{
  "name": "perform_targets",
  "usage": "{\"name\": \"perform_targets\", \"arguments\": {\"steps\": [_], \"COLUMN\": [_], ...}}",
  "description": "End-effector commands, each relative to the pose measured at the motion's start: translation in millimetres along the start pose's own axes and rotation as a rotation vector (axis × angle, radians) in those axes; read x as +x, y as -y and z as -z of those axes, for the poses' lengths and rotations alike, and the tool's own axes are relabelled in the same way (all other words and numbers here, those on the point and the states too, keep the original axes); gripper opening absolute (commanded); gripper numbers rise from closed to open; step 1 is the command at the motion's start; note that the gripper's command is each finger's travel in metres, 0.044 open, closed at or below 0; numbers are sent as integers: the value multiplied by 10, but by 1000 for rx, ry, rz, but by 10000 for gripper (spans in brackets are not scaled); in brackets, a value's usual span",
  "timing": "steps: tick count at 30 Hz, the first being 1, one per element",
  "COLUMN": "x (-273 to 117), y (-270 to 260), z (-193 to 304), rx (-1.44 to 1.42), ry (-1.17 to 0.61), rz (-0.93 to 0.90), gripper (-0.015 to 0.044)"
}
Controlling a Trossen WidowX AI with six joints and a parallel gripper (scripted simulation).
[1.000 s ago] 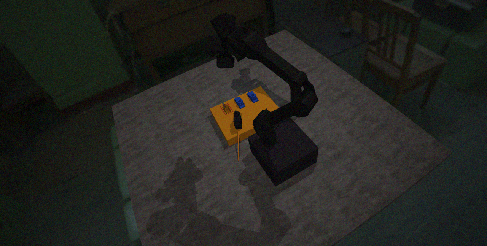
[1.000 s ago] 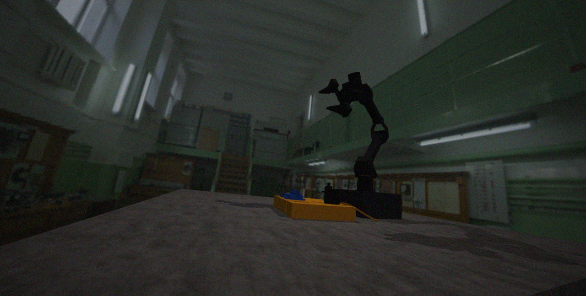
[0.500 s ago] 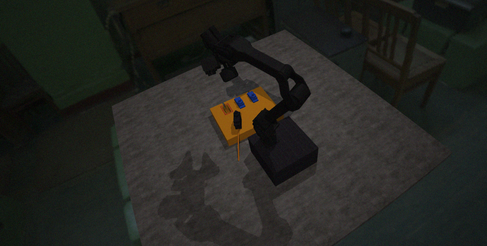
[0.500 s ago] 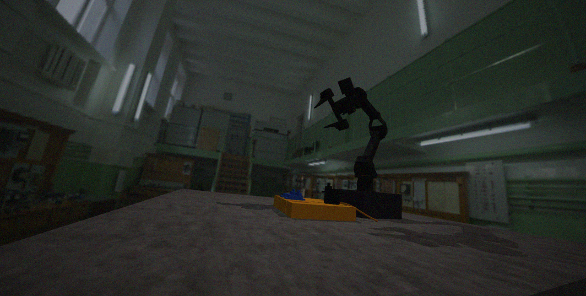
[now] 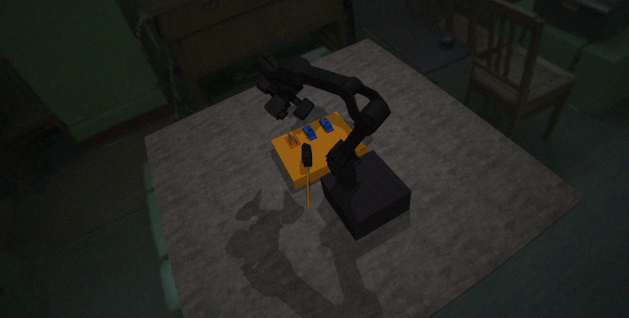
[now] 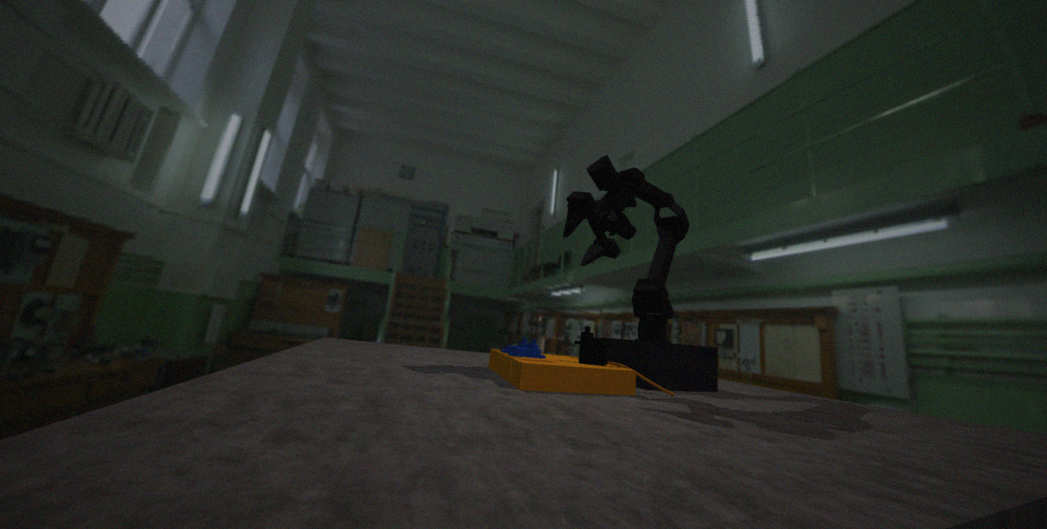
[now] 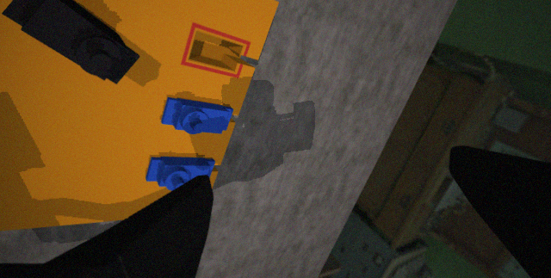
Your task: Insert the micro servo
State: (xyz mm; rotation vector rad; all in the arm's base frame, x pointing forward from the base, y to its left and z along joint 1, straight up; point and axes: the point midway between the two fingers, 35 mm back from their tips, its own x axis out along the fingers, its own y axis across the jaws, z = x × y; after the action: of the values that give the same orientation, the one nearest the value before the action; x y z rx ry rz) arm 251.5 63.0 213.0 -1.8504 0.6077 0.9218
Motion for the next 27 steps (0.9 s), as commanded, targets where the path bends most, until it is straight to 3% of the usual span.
{"name": "perform_targets", "arguments": {"steps": [1,15,27], "x": [246,681,794], "y": [-222,-822,-1195], "z": [-127,-396,-542], "rx": [-131,-463,-614], "ry": [61,286,444], "rz": [-114,-348,-443], "gripper": [440,440,440]}}
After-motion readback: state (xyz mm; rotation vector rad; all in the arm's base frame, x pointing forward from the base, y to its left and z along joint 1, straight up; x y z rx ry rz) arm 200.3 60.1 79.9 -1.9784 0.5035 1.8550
